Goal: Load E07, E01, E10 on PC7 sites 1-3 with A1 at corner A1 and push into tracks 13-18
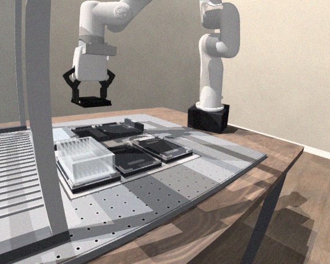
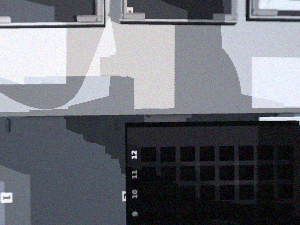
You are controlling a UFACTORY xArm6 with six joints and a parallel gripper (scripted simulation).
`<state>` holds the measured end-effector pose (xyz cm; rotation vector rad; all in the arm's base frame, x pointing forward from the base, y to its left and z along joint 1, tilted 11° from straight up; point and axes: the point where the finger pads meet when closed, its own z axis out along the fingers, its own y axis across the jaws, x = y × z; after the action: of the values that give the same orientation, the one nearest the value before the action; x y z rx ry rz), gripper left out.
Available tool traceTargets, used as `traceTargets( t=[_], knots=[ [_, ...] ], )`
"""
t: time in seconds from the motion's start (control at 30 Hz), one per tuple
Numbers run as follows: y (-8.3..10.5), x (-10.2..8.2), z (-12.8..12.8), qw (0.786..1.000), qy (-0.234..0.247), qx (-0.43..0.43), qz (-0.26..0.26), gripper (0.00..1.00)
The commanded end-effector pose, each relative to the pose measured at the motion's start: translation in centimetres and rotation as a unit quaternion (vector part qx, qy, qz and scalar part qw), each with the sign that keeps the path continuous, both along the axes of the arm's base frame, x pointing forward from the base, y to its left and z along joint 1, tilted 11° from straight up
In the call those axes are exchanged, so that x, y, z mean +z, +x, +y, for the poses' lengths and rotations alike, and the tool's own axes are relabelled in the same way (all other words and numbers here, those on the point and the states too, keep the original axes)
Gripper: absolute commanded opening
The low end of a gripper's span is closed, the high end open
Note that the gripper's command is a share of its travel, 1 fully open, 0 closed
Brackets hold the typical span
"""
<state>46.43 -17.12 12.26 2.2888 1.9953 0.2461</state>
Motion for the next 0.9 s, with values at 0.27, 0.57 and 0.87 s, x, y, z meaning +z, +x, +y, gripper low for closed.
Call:
traceTargets(
  t=[0.27,0.57,0.87],
  knots=[
    [0.5,-1.9,0.0,1.0,-0.001,0.0,-0.002,0.0],
    [0.7,-3.0,0.1,1.0,-0.001,0.0,-0.002,0.0],
    [1.0,-4.5,0.1,1.0,-0.001,0.0,-0.002,0.0]
  ],
)
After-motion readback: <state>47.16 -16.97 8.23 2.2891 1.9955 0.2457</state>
